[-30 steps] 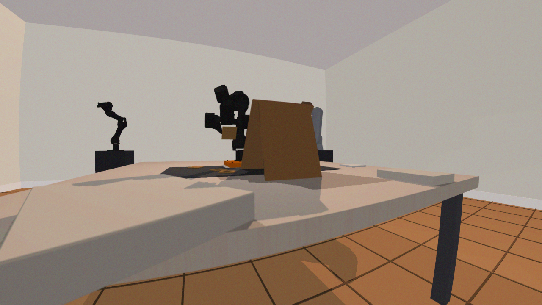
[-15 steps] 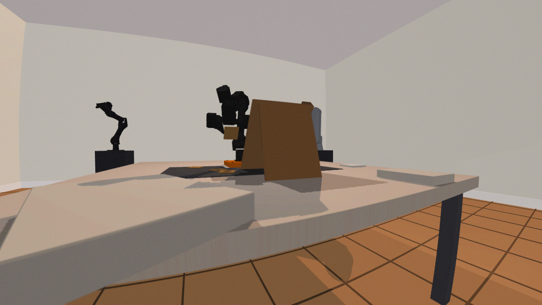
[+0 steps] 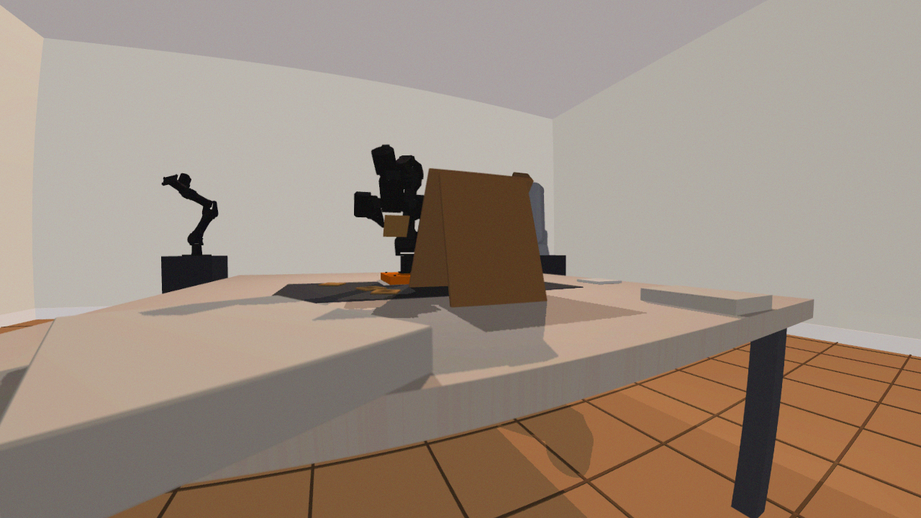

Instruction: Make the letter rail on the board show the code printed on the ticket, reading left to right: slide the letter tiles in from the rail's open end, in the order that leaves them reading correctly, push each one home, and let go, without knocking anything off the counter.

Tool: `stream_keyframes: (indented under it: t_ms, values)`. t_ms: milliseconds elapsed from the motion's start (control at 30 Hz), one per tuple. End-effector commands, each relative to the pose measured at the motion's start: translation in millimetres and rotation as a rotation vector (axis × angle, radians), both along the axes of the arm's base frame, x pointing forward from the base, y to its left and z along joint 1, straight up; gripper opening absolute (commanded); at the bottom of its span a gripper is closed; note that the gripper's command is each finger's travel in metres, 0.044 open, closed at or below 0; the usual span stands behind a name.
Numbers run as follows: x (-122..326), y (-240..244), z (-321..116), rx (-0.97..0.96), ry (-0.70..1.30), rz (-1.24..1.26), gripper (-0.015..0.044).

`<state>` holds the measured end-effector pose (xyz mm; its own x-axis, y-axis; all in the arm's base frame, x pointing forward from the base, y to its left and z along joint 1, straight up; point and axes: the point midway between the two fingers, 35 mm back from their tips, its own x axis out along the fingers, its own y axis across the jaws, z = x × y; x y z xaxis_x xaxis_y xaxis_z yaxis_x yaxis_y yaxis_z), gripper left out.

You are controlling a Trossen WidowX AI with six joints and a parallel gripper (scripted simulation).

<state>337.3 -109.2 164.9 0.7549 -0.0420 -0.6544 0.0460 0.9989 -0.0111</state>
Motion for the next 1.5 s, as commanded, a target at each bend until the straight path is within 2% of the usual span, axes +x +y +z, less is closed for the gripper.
stream_keyframes:
  t_ms: [0,1467]
  values:
    - [0,2,0,0.0,-0.002,-0.005,0.0]
    - [1,24,0,0.003,-0.002,-0.005,0.0]
